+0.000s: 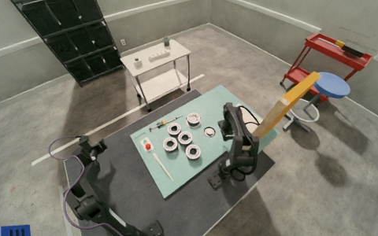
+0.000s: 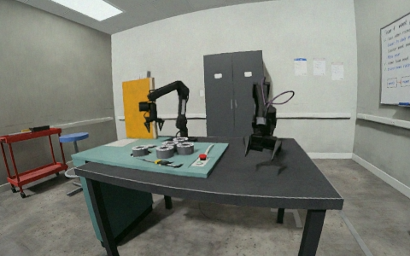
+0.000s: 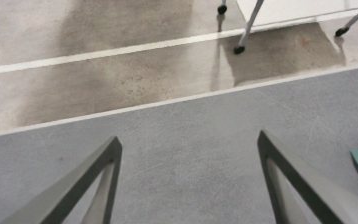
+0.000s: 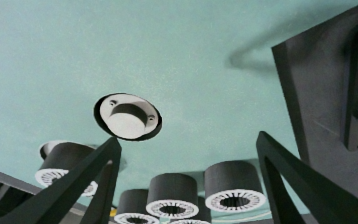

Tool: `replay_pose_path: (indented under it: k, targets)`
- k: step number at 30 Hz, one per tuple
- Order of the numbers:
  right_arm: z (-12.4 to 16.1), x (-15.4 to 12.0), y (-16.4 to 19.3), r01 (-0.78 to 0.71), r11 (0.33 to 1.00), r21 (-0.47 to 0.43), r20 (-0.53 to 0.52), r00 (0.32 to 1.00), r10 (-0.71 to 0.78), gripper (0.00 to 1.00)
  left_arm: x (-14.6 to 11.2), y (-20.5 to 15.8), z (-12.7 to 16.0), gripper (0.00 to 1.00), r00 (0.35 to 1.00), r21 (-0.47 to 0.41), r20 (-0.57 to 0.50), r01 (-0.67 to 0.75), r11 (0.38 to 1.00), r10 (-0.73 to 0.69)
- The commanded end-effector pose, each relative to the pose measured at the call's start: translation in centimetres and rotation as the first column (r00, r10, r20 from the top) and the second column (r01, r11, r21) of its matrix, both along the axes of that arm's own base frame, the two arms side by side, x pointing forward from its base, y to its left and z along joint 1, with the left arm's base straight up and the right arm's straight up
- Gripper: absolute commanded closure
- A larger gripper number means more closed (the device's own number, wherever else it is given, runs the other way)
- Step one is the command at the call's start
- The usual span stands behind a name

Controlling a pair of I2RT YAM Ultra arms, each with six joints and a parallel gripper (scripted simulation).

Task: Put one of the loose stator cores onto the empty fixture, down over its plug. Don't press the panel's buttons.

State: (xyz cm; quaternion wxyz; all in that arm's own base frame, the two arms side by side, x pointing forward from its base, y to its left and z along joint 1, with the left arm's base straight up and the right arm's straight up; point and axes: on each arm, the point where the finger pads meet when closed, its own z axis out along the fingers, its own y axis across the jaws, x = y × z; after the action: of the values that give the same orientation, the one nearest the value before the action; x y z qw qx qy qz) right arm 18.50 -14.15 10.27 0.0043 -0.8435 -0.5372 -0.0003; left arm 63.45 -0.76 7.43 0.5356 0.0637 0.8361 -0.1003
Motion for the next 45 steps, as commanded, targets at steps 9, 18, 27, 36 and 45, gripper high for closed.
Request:
replay_pose_path:
  k: [9,18,27,36,45]
  targets:
    - [0.3,0.2,-0.1,0.001,1.000,-0.009,0.010,1.000,-0.001,0.00,0.2,0.0,0.9,0.00,1.000,0.002,0.020,0.001,1.000,-0.001]
    - [0.5,0.1,-0.3,0.001,1.000,-0.018,0.011,1.000,-0.001,0.00,0.4,0.0,1.8,0.00,0.999,0.003,0.036,0.004,1.000,-0.004]
    - [0.5,0.1,-0.3,0.001,1.000,-0.018,0.011,1.000,-0.001,0.63,0.4,0.0,1.8,0.00,0.999,0.003,0.036,0.004,1.000,-0.004]
    - [1.9,2.1,0.1,-0.068,0.996,-0.065,0.064,0.995,0.072,0.63,-0.9,-0.6,3.6,0.00,1.000,0.007,0.017,-0.013,1.000,0.013]
    - [0.5,6.0,4.8,-0.317,0.947,-0.054,0.038,0.947,0.319,0.63,-5.0,-0.2,11.5,0.00,0.996,0.033,0.051,-0.080,0.996,0.079]
